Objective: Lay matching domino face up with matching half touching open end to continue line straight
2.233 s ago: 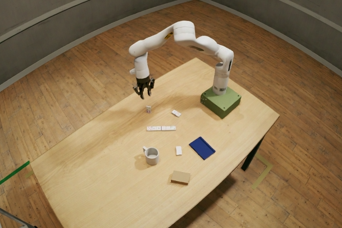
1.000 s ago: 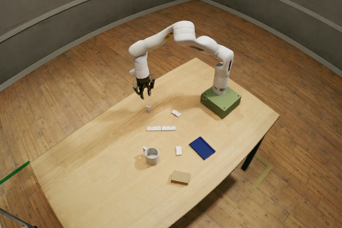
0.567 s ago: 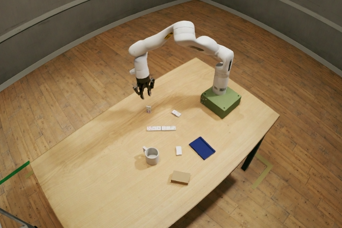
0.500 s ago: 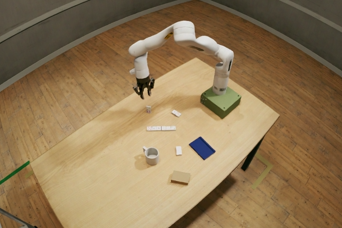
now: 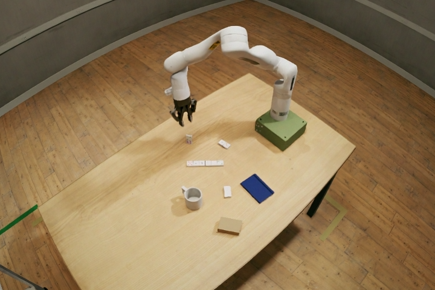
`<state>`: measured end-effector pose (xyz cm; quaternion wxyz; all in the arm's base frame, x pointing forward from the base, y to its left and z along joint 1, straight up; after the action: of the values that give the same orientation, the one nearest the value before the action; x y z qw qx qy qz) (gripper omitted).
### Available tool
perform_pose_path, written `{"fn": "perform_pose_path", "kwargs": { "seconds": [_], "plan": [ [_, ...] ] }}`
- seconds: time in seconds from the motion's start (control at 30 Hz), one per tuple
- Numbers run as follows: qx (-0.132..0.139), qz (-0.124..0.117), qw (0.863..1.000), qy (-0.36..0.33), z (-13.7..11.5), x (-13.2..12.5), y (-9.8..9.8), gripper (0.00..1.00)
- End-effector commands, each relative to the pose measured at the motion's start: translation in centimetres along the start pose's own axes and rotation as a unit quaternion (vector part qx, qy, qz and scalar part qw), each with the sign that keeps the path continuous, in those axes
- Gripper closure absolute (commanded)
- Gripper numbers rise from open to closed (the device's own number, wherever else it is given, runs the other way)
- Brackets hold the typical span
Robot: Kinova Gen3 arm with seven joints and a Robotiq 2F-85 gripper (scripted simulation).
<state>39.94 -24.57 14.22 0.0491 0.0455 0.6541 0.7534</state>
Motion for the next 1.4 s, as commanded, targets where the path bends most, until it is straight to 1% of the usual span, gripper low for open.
{"fn": "perform_pose_path", "kwargs": {
  "seconds": [0.0,0.2,0.33,0.5,0.57,0.7,0.8,0.87,0.97,1.07,1.13,1.23,1.37],
  "plan": [
    [0.001,0.000,1.000,0.010,0.0,0.0,0.0,0.51],
    [0.003,0.004,0.998,0.064,0.0,0.2,-0.3,0.51],
    [0.005,0.008,0.993,0.115,0.1,0.4,-0.5,0.51],
    [0.008,0.014,0.981,0.192,0.1,0.7,-0.9,0.51],
    [0.008,0.014,0.981,0.192,0.1,0.7,-0.9,0.51],
    [0.010,0.019,0.964,0.264,0.2,0.8,-1.2,0.51],
    [0.012,0.023,0.946,0.322,0.3,1.0,-1.4,0.51],
    [0.013,0.026,0.932,0.362,0.4,1.0,-1.6,0.51],
    [0.014,0.029,0.906,0.422,0.5,1.1,-1.8,0.51],
    [0.016,0.033,0.875,0.483,0.6,1.1,-2.0,0.51],
    [0.016,0.033,0.875,0.483,0.6,1.1,-2.0,0.51],
    [0.017,0.037,0.840,0.541,0.8,1.2,-2.2,0.51],
    [0.019,0.041,0.788,0.615,1.0,1.1,-2.4,0.51]
  ]
}}
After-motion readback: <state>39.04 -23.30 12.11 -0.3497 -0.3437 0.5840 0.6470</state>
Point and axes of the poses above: the point where the finger pads meet when closed, its own y axis back along the fingers, its own x axis across the jaws, z = x × y, the point moved 8 cm from there along y, back along the fingers, and after that the axes turned 4 degrees about -y, right-handed, at the moved point
